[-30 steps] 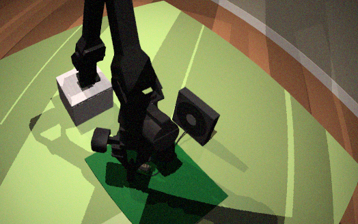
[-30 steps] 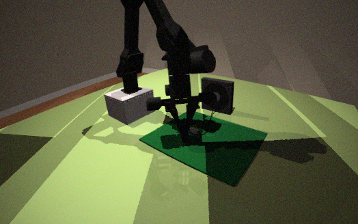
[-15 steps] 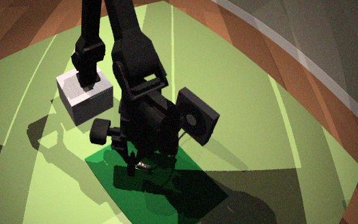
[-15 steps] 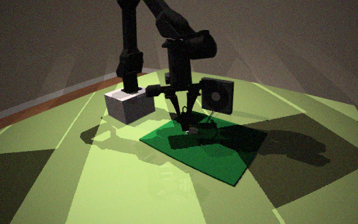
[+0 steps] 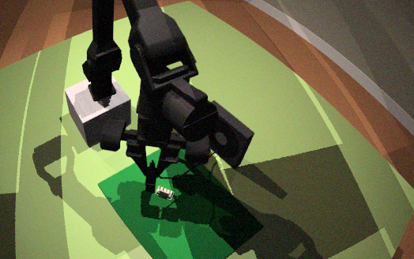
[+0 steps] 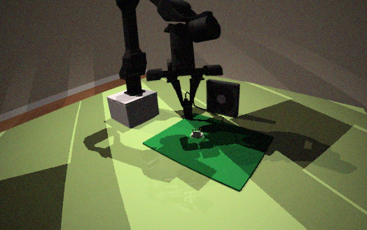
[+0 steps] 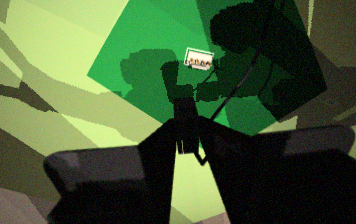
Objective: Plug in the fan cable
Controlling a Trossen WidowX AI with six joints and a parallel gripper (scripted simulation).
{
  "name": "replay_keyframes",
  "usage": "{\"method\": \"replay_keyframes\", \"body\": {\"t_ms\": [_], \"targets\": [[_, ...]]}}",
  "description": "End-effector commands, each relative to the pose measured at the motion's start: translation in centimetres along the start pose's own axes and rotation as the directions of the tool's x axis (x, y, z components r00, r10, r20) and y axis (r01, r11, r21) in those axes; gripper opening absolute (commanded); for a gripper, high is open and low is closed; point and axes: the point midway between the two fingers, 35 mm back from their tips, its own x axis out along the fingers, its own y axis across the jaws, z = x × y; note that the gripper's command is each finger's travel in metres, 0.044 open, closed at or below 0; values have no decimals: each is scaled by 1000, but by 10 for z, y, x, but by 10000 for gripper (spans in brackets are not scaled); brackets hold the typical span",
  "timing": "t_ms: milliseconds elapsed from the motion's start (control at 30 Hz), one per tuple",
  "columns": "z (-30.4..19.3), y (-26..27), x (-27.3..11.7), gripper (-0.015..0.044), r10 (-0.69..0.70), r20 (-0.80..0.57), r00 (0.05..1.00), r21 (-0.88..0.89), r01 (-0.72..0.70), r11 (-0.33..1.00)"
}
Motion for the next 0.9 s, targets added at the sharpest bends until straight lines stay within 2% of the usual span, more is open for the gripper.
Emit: {"method": "replay_keyframes", "body": {"t_ms": [0, 167, 433, 867], "targets": [[-3, 1, -11, 0, -1, -5, 1000, -2, 0, 1000], [-4, 1, -16, 0, 0, -1, 1000, 20, 0, 1000], [-16, -10, -17, 0, 1, 39, 999, 282, -12, 959], [-35, -28, -15, 0, 2, 106, 994, 662, -72, 746]]}}
